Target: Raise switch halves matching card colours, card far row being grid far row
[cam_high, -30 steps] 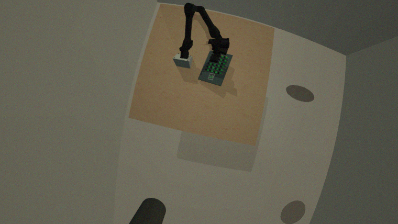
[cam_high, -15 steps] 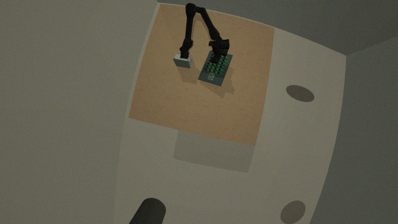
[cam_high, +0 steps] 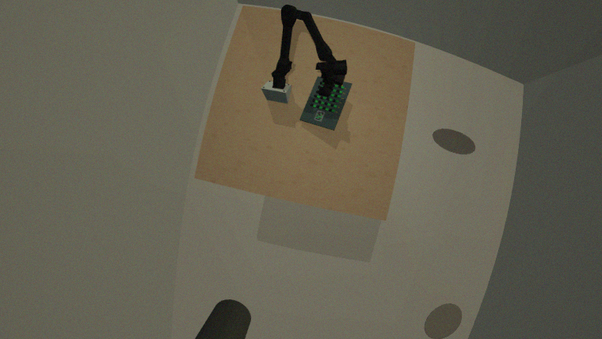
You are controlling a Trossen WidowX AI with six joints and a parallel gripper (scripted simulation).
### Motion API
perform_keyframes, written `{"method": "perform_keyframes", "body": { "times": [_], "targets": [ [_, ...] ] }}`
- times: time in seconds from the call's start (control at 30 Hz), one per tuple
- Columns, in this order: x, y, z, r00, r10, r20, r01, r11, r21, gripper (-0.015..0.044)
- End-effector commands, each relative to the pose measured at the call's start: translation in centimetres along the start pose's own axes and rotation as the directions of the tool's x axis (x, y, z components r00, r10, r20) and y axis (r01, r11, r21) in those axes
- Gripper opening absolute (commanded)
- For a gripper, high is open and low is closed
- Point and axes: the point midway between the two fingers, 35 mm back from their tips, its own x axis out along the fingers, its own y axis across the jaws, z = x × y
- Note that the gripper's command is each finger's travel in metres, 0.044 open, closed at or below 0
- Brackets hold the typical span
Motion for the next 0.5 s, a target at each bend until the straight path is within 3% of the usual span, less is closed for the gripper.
{"method": "perform_keyframes", "body": {
  "times": [0.0,0.47],
  "targets": [
    [0.05,-0.07,0.02,1.0,-0.003,0.001,0.003,1.0,0.004,0.0],
    [0.23,-0.07,0.01,1.0,-0.003,0.001,0.003,1.0,0.004,0.0]
  ]
}}
